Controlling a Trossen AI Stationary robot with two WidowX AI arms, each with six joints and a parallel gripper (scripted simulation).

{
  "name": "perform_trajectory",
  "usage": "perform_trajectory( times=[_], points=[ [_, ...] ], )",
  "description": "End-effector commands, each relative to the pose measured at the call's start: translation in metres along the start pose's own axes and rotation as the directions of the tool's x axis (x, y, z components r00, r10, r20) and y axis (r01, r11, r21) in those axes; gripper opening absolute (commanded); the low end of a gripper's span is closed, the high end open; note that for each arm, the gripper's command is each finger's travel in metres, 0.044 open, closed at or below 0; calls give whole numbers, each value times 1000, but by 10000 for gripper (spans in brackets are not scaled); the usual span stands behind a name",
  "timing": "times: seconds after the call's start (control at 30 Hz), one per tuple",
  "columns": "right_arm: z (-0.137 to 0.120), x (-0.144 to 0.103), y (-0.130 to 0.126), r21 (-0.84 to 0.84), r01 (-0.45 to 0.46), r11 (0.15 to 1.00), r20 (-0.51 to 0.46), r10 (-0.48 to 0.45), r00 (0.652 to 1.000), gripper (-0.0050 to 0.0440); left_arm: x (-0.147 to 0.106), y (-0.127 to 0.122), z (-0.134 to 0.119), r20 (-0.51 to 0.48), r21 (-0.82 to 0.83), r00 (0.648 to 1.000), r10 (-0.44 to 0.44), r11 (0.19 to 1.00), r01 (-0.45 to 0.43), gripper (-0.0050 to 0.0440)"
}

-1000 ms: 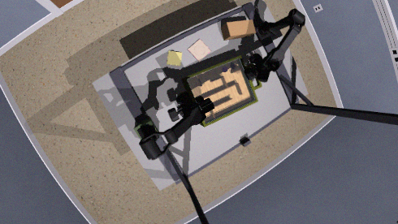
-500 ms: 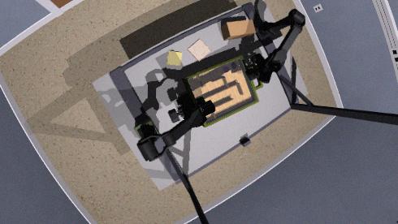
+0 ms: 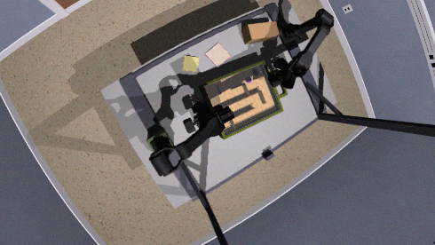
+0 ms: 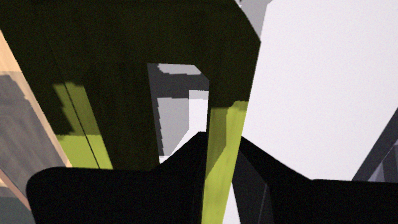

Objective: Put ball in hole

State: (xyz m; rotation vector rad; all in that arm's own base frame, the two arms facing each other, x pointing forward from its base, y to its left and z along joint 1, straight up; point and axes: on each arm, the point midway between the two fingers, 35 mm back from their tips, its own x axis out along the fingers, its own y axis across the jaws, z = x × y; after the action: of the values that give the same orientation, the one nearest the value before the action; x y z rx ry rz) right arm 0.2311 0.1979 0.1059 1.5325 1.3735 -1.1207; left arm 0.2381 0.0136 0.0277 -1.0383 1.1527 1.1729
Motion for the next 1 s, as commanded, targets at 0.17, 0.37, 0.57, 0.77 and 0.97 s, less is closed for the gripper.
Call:
perform_trajectory(
  times=[0.17,0.37,0.57,0.77,0.97],
  points=[
    [-14,-9,1,-21,-52,998,15,52,999,-50,-15,-11,-1,68,-5,997,-20,1000,20,-50],
    [-17,-20,3,-14,-25,1000,-3,25,1000,-50,-5,-2,-2,61,-1,997,-37,999,37,-50],
    [-9,-16,-1,-9,-6,1000,-30,6,1000,-50,-3,-2,0,19,-1,999,-42,999,42,-50],
    [-3,-9,-4,-14,-23,1000,-74,22,997,-50,-11,-11,5,-26,-1,999,-35,999,35,-50],
    [-2,-2,-5,-22,-60,998,-61,59,996,-50,-18,-13,5,-14,-2,1000,-2,1000,2,-50]
  ],
)
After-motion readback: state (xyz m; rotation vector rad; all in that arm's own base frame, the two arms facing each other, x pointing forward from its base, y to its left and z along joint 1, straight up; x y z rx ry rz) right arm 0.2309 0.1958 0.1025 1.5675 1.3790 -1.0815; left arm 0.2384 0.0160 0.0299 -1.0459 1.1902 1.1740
